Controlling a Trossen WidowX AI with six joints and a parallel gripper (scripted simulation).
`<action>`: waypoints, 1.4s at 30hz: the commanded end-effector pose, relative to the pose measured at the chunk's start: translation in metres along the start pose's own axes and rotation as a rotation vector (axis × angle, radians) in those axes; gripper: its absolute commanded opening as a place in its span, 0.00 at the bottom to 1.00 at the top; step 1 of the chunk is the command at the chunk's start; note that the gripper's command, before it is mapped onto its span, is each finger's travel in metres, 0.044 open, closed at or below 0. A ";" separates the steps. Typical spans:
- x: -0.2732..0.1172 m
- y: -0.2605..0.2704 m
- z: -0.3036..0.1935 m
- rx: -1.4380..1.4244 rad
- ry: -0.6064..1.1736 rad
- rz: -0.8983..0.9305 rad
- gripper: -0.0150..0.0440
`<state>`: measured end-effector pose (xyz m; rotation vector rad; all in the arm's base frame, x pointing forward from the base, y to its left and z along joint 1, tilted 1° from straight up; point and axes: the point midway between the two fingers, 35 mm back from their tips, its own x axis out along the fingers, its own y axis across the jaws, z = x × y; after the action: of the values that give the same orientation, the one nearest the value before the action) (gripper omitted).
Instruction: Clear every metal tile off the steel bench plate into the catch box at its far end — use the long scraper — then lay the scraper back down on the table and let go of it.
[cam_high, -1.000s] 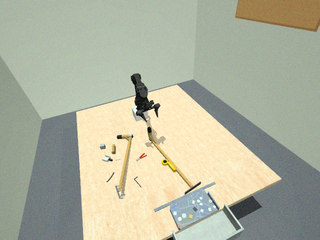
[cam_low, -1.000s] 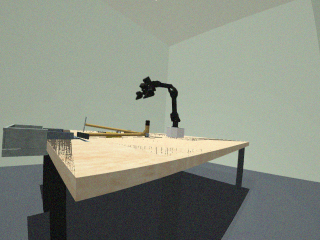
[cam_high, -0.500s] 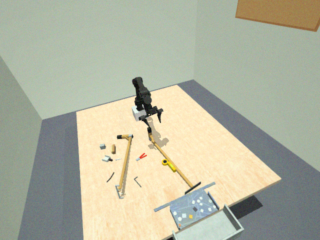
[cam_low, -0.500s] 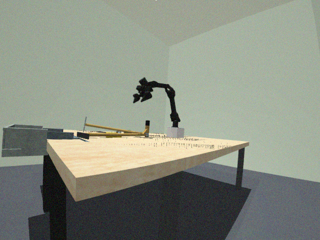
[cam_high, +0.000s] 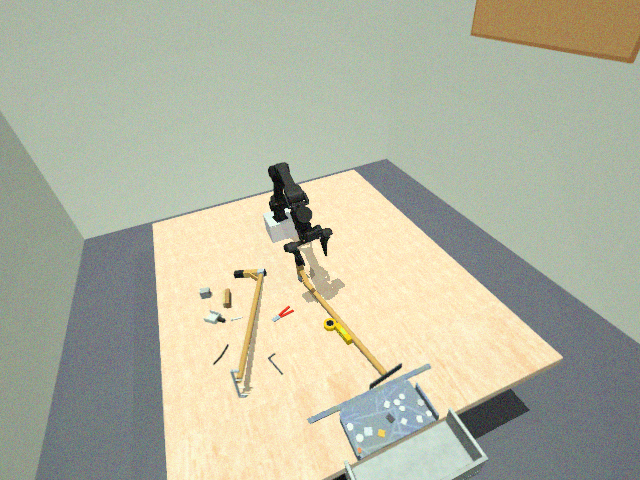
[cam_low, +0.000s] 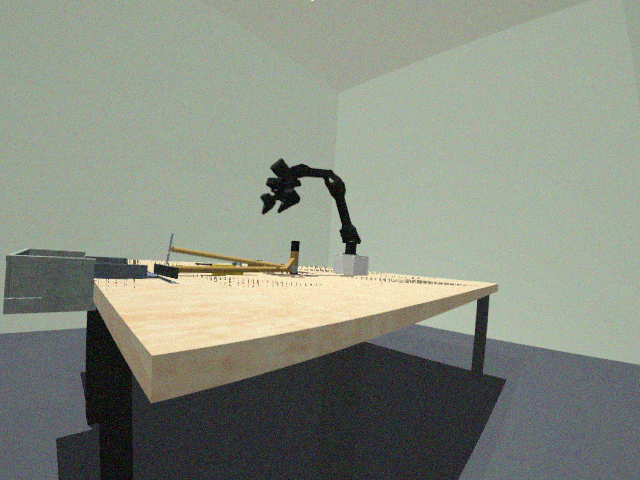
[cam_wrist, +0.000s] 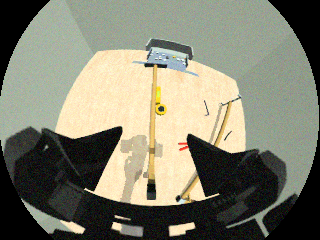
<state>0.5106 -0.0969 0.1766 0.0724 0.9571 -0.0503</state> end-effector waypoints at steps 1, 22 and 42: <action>0.012 0.002 0.001 -0.011 0.023 -0.002 1.00; 0.077 0.015 -0.013 -0.037 0.163 0.001 1.00; 0.131 0.027 -0.036 -0.064 0.280 0.000 1.00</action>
<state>0.5570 -0.0684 0.0510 0.0304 1.2356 -0.0112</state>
